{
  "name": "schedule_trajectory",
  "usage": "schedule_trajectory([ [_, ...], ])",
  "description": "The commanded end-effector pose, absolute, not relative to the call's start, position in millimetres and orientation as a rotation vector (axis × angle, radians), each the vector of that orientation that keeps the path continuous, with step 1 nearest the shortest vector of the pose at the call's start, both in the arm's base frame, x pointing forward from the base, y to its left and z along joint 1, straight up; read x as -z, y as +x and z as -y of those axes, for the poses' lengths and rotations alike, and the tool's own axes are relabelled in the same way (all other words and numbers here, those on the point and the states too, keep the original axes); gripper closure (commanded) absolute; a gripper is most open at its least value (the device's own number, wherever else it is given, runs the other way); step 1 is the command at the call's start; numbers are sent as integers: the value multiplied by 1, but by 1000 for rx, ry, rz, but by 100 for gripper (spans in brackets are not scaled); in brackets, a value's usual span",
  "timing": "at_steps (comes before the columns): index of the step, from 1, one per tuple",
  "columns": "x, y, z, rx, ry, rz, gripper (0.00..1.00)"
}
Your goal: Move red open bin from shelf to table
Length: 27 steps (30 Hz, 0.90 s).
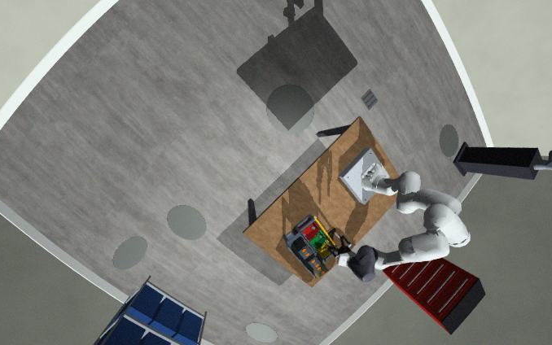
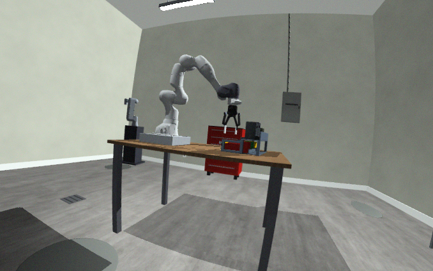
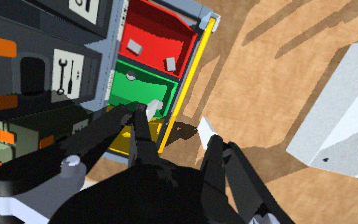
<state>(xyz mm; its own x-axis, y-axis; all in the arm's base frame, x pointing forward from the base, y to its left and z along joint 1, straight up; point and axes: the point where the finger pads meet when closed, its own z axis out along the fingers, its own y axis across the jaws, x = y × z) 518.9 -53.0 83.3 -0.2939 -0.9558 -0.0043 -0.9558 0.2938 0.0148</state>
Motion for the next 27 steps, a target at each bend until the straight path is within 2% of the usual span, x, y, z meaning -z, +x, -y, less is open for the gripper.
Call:
schedule_trajectory([
  [1,-89,522,53,15,1846,2539,43],
  [27,-99,522,53,10,1833,2551,43],
])
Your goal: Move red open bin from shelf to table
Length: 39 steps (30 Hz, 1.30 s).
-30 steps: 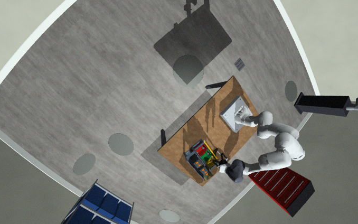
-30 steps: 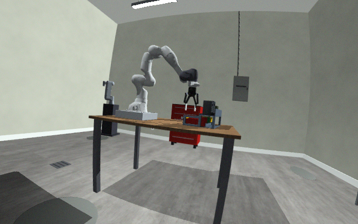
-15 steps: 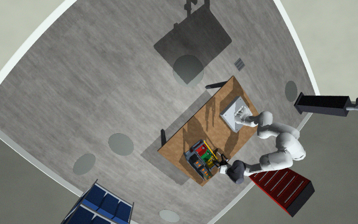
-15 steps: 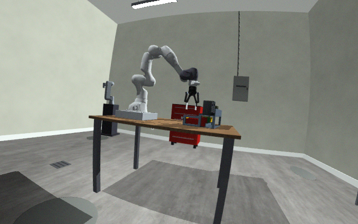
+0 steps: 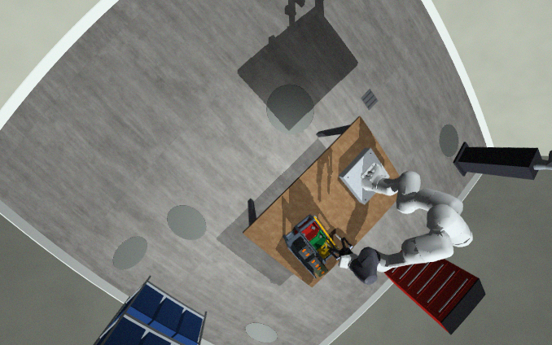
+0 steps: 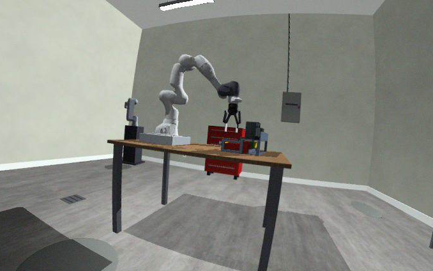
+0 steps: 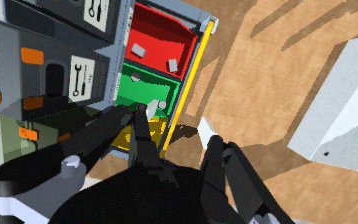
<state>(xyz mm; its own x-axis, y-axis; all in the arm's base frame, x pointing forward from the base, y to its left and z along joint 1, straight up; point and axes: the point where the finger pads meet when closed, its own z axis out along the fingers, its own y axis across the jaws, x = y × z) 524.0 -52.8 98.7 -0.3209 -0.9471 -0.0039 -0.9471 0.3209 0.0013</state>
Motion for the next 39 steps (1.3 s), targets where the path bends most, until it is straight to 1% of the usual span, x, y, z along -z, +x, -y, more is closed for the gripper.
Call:
schedule_trajectory([
  [1,-99,522,53,-10,-1834,-2552,43],
  [39,-102,520,54,-10,-1834,-2552,43],
])
